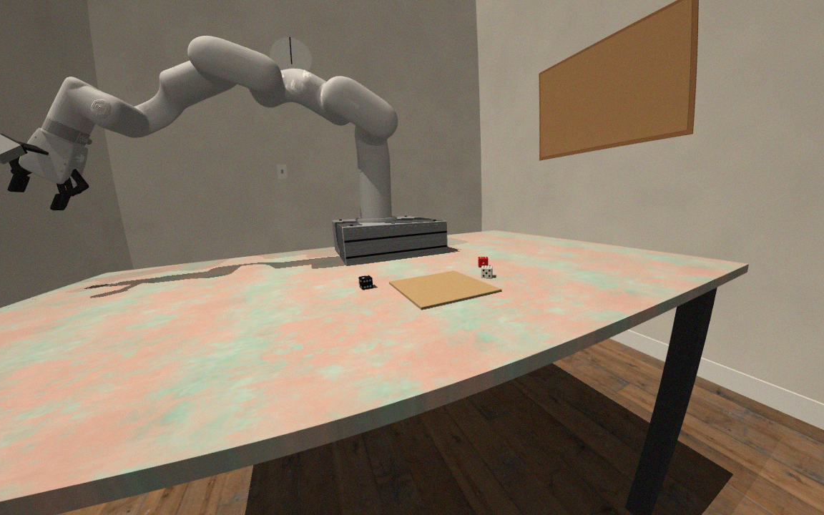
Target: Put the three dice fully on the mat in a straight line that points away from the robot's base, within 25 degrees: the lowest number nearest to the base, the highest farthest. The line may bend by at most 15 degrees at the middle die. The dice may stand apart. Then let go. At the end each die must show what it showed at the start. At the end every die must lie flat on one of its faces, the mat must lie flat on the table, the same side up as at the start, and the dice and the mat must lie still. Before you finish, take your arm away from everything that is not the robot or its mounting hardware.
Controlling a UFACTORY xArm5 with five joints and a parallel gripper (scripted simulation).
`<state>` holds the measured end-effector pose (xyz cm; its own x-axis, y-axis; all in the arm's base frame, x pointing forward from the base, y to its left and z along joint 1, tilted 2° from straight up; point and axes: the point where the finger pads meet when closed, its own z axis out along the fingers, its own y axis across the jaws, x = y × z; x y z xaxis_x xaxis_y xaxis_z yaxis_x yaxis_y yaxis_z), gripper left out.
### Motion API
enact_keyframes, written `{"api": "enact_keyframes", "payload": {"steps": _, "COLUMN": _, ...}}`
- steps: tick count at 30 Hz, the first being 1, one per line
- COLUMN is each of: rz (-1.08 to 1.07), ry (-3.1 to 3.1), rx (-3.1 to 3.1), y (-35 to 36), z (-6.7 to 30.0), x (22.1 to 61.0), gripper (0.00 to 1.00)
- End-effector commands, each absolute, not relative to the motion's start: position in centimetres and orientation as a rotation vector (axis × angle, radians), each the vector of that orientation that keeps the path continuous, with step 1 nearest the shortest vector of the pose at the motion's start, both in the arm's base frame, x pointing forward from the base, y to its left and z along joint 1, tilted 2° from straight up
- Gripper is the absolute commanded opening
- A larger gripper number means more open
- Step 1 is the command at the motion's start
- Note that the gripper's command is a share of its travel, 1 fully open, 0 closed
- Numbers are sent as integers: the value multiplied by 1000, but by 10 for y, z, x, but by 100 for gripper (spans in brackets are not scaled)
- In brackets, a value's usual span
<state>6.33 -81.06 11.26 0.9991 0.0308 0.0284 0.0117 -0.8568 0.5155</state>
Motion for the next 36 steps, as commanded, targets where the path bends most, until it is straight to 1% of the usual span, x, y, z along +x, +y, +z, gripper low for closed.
{"api": "enact_keyframes", "payload": {"steps": 1, "rz": 91, "ry": 35, "rx": 2618, "y": -793, "z": 118, "x": 114, "gripper": 100}}
{"api": "enact_keyframes", "payload": {"steps": 2, "rz": 113, "ry": 38, "rx": 2635, "y": -781, "z": 118, "x": 142, "gripper": 100}}
{"api": "enact_keyframes", "payload": {"steps": 3, "rz": 113, "ry": 38, "rx": 2635, "y": -781, "z": 118, "x": 142, "gripper": 100}}
{"api": "enact_keyframes", "payload": {"steps": 4, "rz": 137, "ry": 41, "rx": 2655, "y": -767, "z": 118, "x": 169, "gripper": 100}}
{"api": "enact_keyframes", "payload": {"steps": 7, "rz": 137, "ry": 41, "rx": 2655, "y": -765, "z": 118, "x": 173, "gripper": 100}}
{"api": "enact_keyframes", "payload": {"steps": 8, "rz": 162, "ry": 45, "rx": 2678, "y": -745, "z": 119, "x": 206, "gripper": 100}}
{"api": "enact_keyframes", "payload": {"steps": 9, "rz": 162, "ry": 45, "rx": 2678, "y": -745, "z": 119, "x": 206, "gripper": 100}}
{"api": "enact_keyframes", "payload": {"steps": 10, "rz": 186, "ry": 48, "rx": 2704, "y": -728, "z": 118, "x": 232, "gripper": 100}}
{"api": "enact_keyframes", "payload": {"steps": 11, "rz": 186, "ry": 48, "rx": 2704, "y": -723, "z": 119, "x": 239, "gripper": 100}}
{"api": "enact_keyframes", "payload": {"steps": 13, "rz": 186, "ry": 48, "rx": 2704, "y": -722, "z": 119, "x": 240, "gripper": 100}}
{"api": "enact_keyframes", "payload": {"steps": 14, "rz": 208, "ry": 53, "rx": 2732, "y": -696, "z": 118, "x": 272, "gripper": 100}}
{"api": "enact_keyframes", "payload": {"steps": 16, "rz": 208, "ry": 53, "rx": 2732, "y": -694, "z": 118, "x": 275, "gripper": 100}}
{"api": "enact_keyframes", "payload": {"steps": 17, "rz": 228, "ry": 57, "rx": 2762, "y": -670, "z": 118, "x": 299, "gripper": 100}}
{"api": "enact_keyframes", "payload": {"steps": 18, "rz": 228, "ry": 57, "rx": 2762, "y": -662, "z": 118, "x": 308, "gripper": 100}}
{"api": "enact_keyframes", "payload": {"steps": 20, "rz": 228, "ry": 57, "rx": 2762, "y": -662, "z": 118, "x": 308, "gripper": 100}}
{"api": "enact_keyframes", "payload": {"steps": 21, "rz": 245, "ry": 62, "rx": 2794, "y": -630, "z": 117, "x": 336, "gripper": 100}}
{"api": "enact_keyframes", "payload": {"steps": 24, "rz": 245, "ry": 62, "rx": 2794, "y": -626, "z": 118, "x": 340, "gripper": 100}}
{"api": "enact_keyframes", "payload": {"steps": 25, "rz": 258, "ry": 67, "rx": 2828, "y": -591, "z": 116, "x": 366, "gripper": 100}}
{"api": "enact_keyframes", "payload": {"steps": 28, "rz": 258, "ry": 67, "rx": 2828, "y": -587, "z": 117, "x": 369, "gripper": 100}}
{"api": "enact_keyframes", "payload": {"steps": 29, "rz": 265, "ry": 73, "rx": 2861, "y": -551, "z": 115, "x": 391, "gripper": 100}}
{"api": "enact_keyframes", "payload": {"steps": 32, "rz": 265, "ry": 73, "rx": 2861, "y": -544, "z": 115, "x": 395, "gripper": 100}}
{"api": "enact_keyframes", "payload": {"steps": 33, "rz": 268, "ry": 78, "rx": 2895, "y": -506, "z": 114, "x": 413, "gripper": 100}}
{"api": "enact_keyframes", "payload": {"steps": 36, "rz": 268, "ry": 78, "rx": 2895, "y": -500, "z": 114, "x": 416, "gripper": 100}}
